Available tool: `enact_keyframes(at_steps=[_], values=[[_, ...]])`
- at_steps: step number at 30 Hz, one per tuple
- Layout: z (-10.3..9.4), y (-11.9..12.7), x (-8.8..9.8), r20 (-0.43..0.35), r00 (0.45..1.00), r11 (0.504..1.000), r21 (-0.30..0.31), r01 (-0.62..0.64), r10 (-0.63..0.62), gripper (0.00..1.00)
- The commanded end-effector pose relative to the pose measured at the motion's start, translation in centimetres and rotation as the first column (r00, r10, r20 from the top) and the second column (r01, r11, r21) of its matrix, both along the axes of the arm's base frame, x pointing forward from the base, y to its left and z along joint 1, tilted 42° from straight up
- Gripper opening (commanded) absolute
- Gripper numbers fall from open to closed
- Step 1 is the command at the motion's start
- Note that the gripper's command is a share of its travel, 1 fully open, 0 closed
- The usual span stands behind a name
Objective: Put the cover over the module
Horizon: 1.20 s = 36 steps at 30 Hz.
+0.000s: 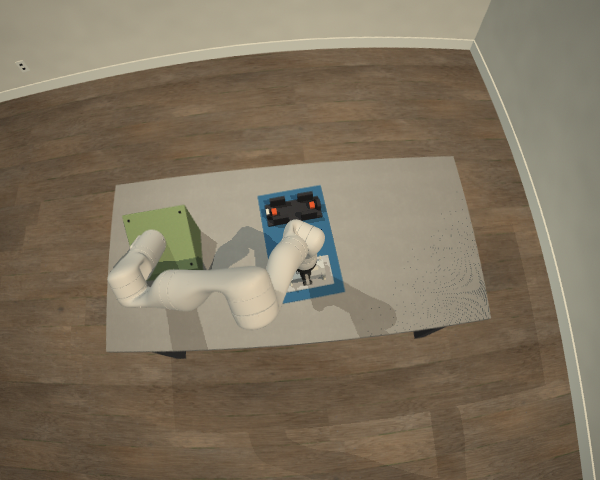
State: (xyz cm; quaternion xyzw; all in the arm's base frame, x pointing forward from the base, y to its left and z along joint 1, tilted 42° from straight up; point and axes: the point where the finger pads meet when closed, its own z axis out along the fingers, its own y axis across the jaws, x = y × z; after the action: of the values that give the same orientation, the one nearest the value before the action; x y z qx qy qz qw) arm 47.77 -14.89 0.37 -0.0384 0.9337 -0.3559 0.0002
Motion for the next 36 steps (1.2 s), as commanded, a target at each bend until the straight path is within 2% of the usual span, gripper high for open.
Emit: enact_keyframes(at_steps=[1,14,15,36], values=[[0.01,0.04,0.04,0.001,1.000,1.000,0.000,-0.001,0.001,0.00],[-0.04,-0.02,0.01,0.001,1.000,1.000,0.000,-0.001,0.001,0.00],[-0.01,0.03,0.06,0.002,1.000,1.000,0.001,-0.002,0.002,1.00],[-0.01,0.03,0.06,0.002,1.000,1.000,0.001,-0.002,0.002,1.00]])
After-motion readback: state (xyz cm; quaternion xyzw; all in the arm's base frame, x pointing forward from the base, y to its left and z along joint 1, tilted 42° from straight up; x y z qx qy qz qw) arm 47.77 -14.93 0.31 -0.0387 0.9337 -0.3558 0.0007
